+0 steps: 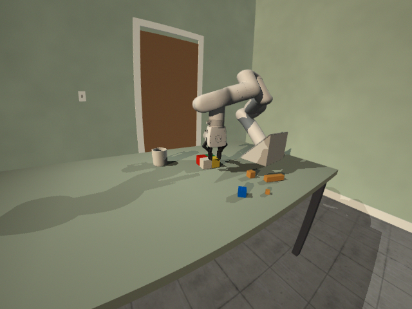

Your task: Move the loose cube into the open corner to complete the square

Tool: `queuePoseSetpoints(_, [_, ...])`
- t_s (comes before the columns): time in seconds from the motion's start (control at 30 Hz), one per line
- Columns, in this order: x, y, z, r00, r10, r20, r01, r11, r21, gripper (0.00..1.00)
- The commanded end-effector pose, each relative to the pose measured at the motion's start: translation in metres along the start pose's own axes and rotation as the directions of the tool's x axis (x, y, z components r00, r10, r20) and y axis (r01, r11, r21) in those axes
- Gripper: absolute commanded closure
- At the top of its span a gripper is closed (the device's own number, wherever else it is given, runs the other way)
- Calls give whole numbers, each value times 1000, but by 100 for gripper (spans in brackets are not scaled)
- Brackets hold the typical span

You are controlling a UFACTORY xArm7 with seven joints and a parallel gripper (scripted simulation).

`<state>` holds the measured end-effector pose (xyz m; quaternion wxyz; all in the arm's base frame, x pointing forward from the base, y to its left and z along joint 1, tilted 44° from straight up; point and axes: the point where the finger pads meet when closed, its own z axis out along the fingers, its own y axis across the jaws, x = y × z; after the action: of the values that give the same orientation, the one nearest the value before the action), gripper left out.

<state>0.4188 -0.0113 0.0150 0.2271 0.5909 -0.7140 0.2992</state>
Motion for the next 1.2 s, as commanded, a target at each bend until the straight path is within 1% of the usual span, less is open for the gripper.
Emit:
queuePoseSetpoints(0.0, [0, -1, -12, 1000, 0, 1, 0, 1000, 3, 53])
queuePoseSetpoints(0.07, [0, -1, -12, 1000, 0, 1, 0, 1000, 3, 53])
queuePoseSetpoints(0.33, [0, -1, -33, 1000, 0, 1, 0, 1000, 3, 53])
queuePoseSetpoints(0.57, [0, -1, -44, 1000, 0, 1, 0, 1000, 3, 53])
queuePoseSetpoints(1.17, [0, -1, -48, 1000, 0, 1, 0, 1000, 3, 53])
